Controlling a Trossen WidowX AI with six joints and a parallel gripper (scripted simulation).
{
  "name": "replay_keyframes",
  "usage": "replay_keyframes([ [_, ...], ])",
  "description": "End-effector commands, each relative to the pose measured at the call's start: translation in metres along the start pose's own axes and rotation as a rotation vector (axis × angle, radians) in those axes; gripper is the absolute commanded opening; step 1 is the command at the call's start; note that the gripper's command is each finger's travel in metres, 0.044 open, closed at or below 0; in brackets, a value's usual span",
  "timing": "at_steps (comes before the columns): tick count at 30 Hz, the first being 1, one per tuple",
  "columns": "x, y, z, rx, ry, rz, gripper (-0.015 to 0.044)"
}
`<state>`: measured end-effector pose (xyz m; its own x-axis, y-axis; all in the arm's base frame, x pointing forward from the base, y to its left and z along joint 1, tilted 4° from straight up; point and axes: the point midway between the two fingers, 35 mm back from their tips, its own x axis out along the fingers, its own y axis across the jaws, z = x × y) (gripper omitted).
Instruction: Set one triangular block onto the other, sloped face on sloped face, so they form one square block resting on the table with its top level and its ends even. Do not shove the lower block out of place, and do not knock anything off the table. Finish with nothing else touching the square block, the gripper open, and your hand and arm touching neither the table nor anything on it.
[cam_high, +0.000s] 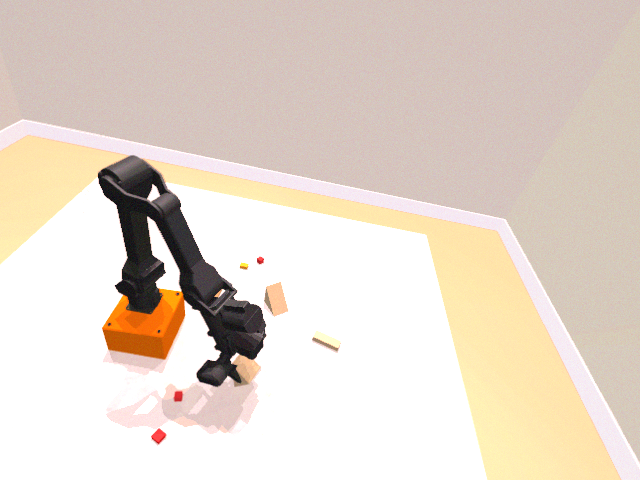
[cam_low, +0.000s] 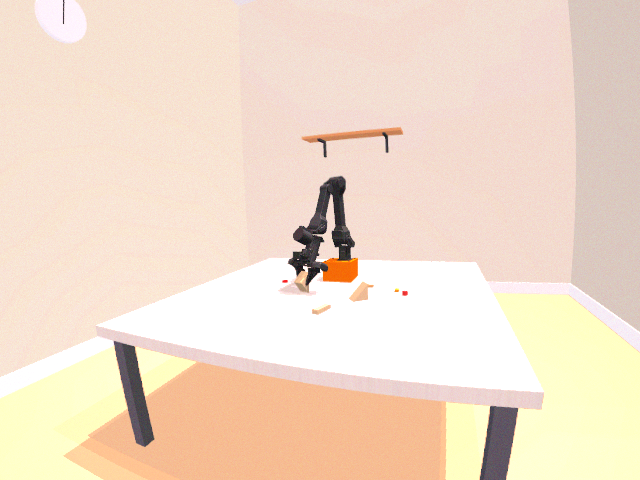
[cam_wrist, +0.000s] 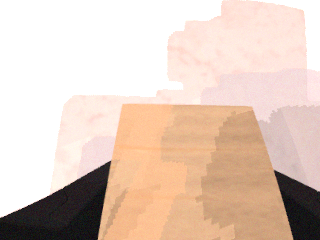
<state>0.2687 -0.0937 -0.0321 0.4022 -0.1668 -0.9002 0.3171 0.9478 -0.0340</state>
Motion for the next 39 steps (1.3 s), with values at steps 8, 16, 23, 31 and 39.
replay_keyframes([
  [8,-0.006,0.000,-0.020,-0.001,-0.283,0.005,0.0000],
  [16,-0.004,-0.001,-0.016,0.004,-0.306,-0.001,0.0079],
  [23,-0.004,-0.001,-0.016,0.004,-0.306,-0.001,0.0263],
  [31,-0.004,-0.001,-0.016,0.004,-0.306,-0.001,0.0440],
  [39,-0.004,-0.001,-0.015,0.004,-0.306,-0.001,0.0440],
])
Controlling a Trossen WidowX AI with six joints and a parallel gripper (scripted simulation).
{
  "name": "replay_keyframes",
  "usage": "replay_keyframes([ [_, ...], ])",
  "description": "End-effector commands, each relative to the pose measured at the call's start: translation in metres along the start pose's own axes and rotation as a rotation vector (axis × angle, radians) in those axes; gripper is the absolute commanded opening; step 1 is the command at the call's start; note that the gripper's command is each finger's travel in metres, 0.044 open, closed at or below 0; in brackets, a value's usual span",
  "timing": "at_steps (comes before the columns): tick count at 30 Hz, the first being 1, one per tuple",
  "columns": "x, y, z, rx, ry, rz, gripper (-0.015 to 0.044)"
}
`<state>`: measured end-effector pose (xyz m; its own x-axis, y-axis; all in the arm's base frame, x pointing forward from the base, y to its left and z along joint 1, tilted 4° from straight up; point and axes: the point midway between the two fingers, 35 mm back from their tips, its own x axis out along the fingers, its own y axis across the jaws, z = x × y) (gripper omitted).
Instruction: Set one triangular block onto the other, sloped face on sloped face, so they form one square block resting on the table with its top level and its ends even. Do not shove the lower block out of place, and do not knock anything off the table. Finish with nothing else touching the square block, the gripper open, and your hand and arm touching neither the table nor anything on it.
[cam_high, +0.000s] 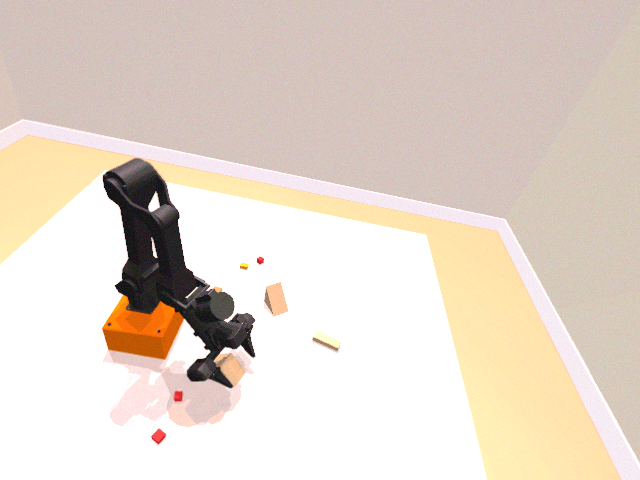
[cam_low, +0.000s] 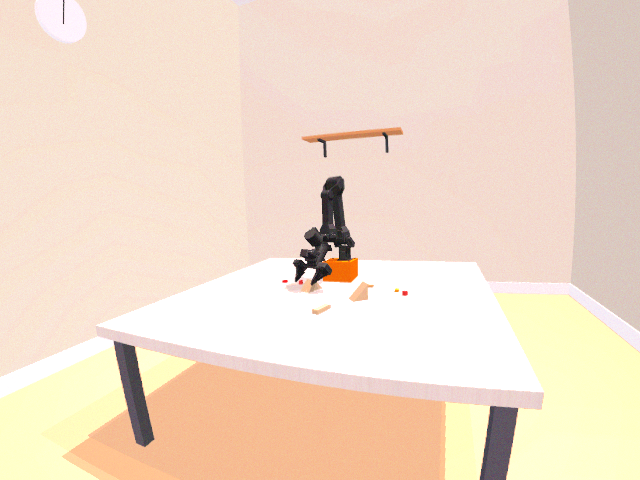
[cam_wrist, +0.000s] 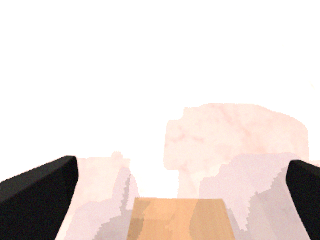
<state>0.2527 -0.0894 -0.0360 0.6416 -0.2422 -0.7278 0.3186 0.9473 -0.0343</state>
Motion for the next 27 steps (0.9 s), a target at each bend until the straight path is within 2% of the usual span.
replay_keyframes([
  [1,-0.001,0.000,0.004,0.003,-0.001,0.000,0.0440],
  [6,-0.018,0.001,0.035,0.002,-0.003,0.000,0.0440],
  [14,-0.070,0.001,0.073,0.000,-0.003,0.000,0.0440],
  [20,-0.065,0.002,0.072,0.014,-0.008,0.005,0.0440],
  [27,-0.078,0.002,0.053,0.626,0.030,-0.010,0.0440],
])
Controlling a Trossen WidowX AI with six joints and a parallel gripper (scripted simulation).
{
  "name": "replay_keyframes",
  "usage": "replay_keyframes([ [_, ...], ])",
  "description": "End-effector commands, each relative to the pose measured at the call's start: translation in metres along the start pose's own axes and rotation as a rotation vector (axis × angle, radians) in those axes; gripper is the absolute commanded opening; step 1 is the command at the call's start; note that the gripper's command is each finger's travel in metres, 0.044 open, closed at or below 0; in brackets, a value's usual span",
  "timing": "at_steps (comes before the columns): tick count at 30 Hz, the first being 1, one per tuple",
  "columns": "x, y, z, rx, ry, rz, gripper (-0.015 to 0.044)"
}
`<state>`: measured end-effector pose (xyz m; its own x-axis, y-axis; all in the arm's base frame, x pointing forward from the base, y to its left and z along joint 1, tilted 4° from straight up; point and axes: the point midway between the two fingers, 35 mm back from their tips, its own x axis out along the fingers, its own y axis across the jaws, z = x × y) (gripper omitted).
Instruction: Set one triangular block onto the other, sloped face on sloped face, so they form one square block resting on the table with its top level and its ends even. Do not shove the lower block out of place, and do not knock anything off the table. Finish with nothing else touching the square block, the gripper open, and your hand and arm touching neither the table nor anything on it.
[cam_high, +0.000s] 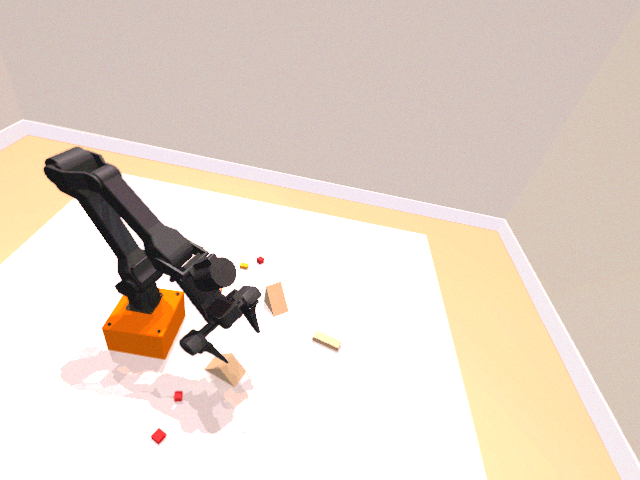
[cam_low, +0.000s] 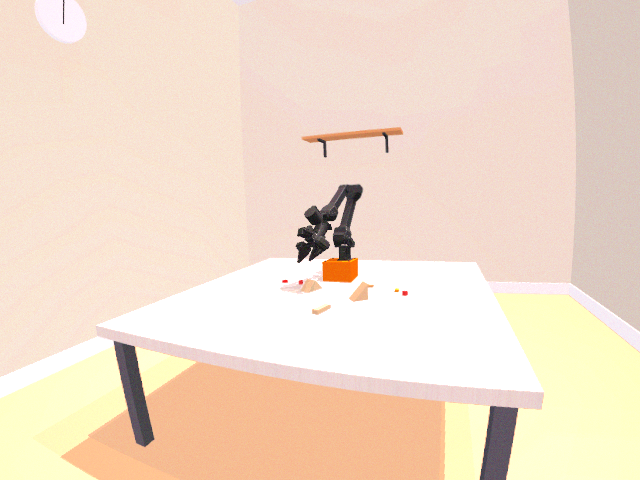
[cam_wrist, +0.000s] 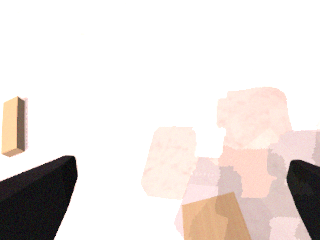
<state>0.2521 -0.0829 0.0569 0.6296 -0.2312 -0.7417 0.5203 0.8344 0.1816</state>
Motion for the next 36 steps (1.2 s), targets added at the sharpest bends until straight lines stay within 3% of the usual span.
replay_keyframes([
  [1,-0.010,-0.004,-0.011,0.405,0.011,-0.016,0.0440],
  [12,-0.028,-0.015,-0.045,1.442,0.029,-0.090,0.0440],
  [36,-0.043,-0.031,-0.088,2.752,-0.078,-0.223,0.0440],
])
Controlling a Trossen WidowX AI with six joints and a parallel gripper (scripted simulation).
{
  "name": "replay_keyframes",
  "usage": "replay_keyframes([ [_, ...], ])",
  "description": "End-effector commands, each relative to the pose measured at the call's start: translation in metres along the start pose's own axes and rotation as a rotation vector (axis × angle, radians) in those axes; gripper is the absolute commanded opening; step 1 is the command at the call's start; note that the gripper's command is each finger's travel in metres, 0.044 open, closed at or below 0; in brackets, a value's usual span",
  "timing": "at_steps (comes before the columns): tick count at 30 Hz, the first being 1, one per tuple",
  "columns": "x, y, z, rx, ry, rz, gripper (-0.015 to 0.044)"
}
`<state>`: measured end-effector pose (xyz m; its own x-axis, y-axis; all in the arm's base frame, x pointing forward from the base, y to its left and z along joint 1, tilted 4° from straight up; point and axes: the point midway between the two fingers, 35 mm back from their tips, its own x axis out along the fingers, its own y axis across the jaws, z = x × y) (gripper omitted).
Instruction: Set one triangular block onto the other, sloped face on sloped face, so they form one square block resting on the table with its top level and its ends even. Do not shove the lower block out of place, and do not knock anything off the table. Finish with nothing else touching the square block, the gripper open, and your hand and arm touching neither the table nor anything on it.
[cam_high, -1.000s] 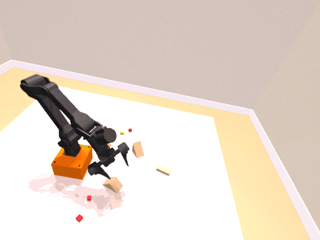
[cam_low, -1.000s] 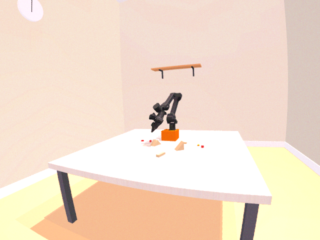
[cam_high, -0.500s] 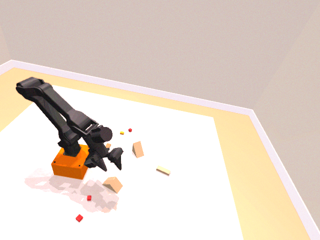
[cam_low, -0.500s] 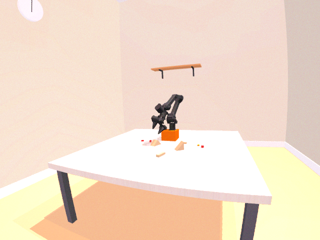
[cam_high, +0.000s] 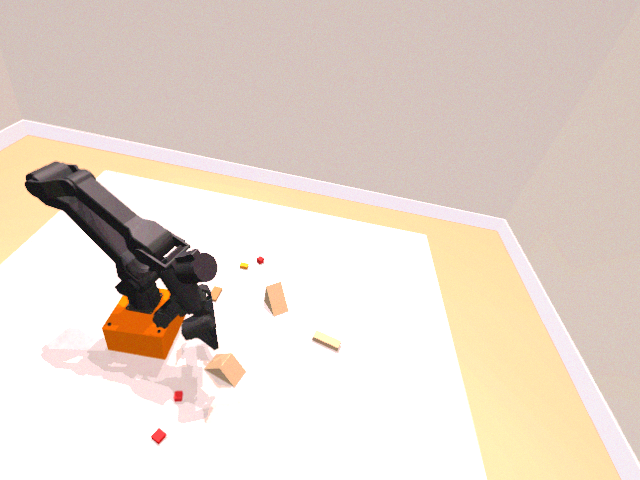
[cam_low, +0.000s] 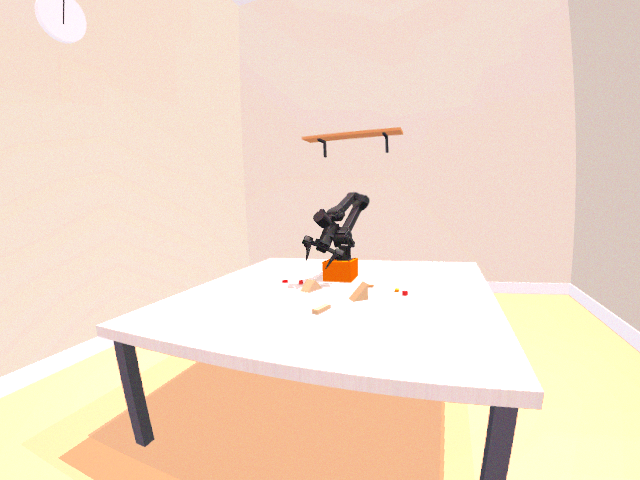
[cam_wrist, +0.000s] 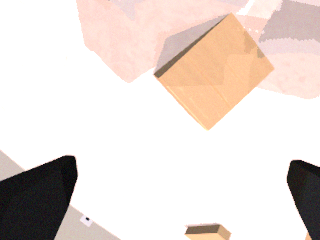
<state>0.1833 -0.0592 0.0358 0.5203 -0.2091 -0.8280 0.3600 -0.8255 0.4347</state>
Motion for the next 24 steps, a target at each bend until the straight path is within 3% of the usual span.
replay_keyframes([
  [1,-0.007,-0.017,0.021,0.769,-0.033,0.012,0.0440],
  [24,0.004,-0.012,0.016,0.772,-0.028,0.013,0.0440],
])
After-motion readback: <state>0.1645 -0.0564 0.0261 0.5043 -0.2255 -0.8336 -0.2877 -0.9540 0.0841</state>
